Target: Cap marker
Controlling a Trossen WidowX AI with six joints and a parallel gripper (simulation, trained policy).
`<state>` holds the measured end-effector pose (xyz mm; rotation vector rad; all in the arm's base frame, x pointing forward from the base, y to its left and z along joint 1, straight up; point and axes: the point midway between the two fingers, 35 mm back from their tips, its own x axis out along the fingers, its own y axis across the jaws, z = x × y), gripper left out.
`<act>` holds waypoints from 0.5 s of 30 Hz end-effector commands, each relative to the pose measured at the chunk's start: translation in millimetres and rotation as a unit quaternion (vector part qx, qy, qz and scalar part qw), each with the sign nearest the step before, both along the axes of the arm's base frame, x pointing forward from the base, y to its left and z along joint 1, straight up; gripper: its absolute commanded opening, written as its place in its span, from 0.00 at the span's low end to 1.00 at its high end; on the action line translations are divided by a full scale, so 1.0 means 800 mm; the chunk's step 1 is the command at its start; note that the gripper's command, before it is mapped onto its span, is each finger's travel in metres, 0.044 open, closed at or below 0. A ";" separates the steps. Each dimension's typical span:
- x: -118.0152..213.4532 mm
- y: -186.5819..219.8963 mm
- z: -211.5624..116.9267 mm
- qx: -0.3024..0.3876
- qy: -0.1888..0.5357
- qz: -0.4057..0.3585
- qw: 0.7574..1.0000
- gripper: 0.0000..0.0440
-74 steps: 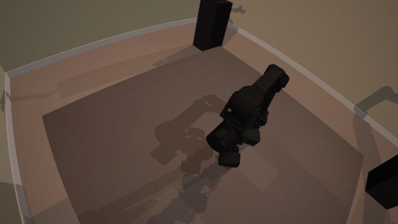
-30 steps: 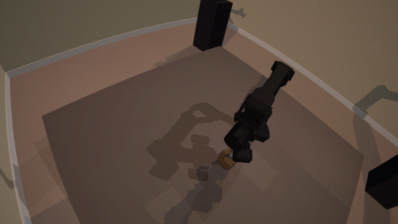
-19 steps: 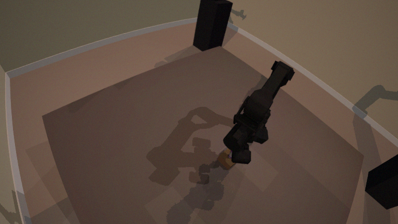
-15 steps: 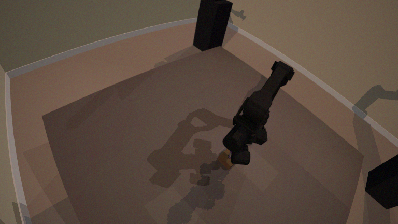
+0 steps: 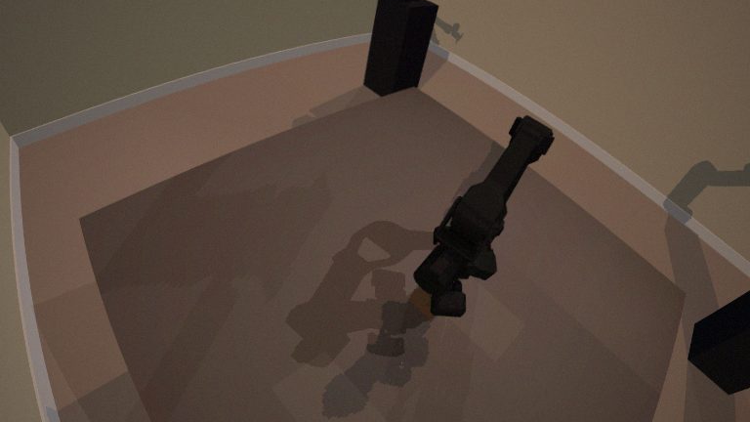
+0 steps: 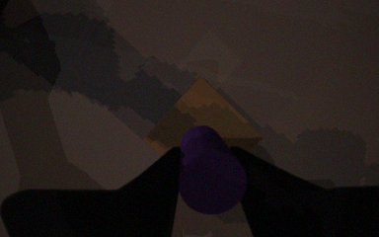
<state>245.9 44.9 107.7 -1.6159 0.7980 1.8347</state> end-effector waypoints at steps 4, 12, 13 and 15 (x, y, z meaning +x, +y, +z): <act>-0.018 -0.002 -0.020 -0.003 0.034 0.008 0.999 0.34; -0.032 0.000 -0.022 0.003 0.050 0.008 0.999 0.49; -0.034 0.000 -0.022 0.005 0.052 0.008 0.999 0.51; -0.037 0.001 -0.022 0.007 0.056 0.007 0.998 0.56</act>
